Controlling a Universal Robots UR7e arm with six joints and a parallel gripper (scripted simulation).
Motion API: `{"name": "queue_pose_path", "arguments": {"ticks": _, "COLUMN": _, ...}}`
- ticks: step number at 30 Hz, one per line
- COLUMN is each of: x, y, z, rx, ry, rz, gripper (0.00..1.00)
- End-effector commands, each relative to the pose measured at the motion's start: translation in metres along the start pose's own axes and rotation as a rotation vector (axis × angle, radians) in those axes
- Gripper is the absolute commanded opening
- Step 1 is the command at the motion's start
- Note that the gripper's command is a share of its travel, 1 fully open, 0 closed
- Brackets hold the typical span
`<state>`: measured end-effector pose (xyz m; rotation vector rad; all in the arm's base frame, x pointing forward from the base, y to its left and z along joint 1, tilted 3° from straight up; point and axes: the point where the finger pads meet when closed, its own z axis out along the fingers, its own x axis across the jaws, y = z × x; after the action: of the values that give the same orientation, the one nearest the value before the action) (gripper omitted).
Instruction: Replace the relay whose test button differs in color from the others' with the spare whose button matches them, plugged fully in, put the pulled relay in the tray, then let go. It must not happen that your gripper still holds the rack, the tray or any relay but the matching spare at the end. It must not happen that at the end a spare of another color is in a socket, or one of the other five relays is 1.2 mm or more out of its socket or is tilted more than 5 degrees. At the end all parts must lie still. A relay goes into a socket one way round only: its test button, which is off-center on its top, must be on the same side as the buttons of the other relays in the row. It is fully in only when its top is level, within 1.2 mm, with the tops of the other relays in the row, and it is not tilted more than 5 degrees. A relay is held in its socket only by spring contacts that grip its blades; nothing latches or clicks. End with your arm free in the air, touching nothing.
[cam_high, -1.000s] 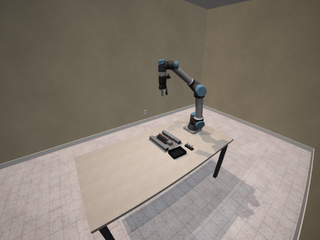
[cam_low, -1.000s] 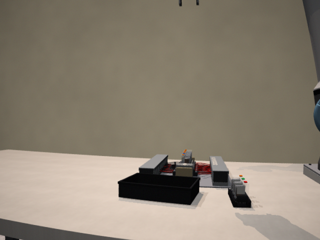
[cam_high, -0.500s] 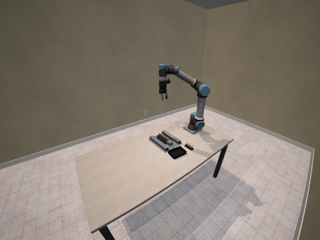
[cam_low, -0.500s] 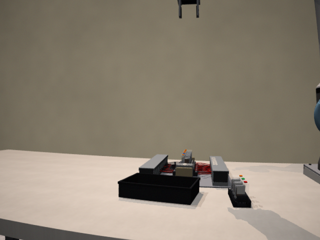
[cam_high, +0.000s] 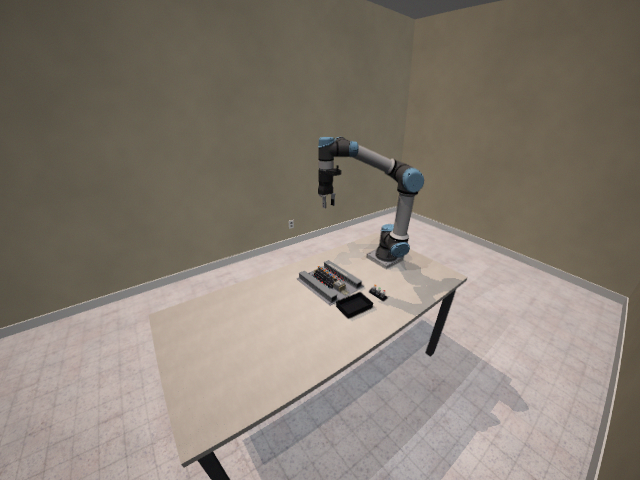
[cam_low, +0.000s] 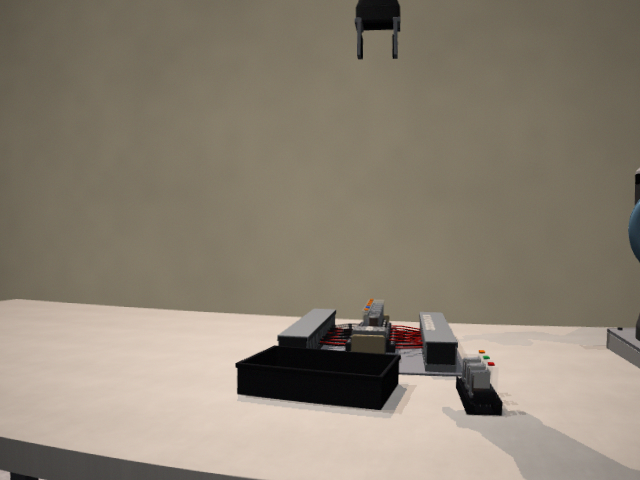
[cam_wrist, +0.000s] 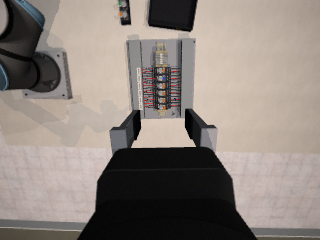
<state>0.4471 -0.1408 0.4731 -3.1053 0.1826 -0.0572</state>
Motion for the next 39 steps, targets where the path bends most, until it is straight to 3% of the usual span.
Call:
{"name": "queue_pose_path", "arguments": {"ticks": 1, "x": 0.0, "y": 0.0, "z": 0.042, "rx": 0.001, "ry": 0.001, "rz": 0.0, "gripper": 1.0}}
{"name": "queue_pose_path", "arguments": {"ticks": 12, "x": 0.0, "y": 0.0, "z": 0.042, "rx": 0.001, "ry": 0.001, "rz": 0.0, "gripper": 1.0}}
{"name": "queue_pose_path", "arguments": {"ticks": 17, "x": 0.0, "y": 0.0, "z": 0.101, "rx": 0.001, "ry": 0.001, "rz": 0.0, "gripper": 1.0}}
{"name": "queue_pose_path", "arguments": {"ticks": 29, "x": 0.0, "y": 0.0, "z": 0.101, "rx": 0.001, "ry": 0.001, "rz": 0.0, "gripper": 1.0}}
{"name": "queue_pose_path", "arguments": {"ticks": 34, "x": 0.0, "y": 0.0, "z": 0.161, "rx": 0.001, "ry": 0.001, "rz": 0.0, "gripper": 1.0}}
{"name": "queue_pose_path", "arguments": {"ticks": 39, "x": 0.0, "y": 0.0, "z": 0.161, "rx": 0.001, "ry": 0.001, "rz": 0.0, "gripper": 1.0}}
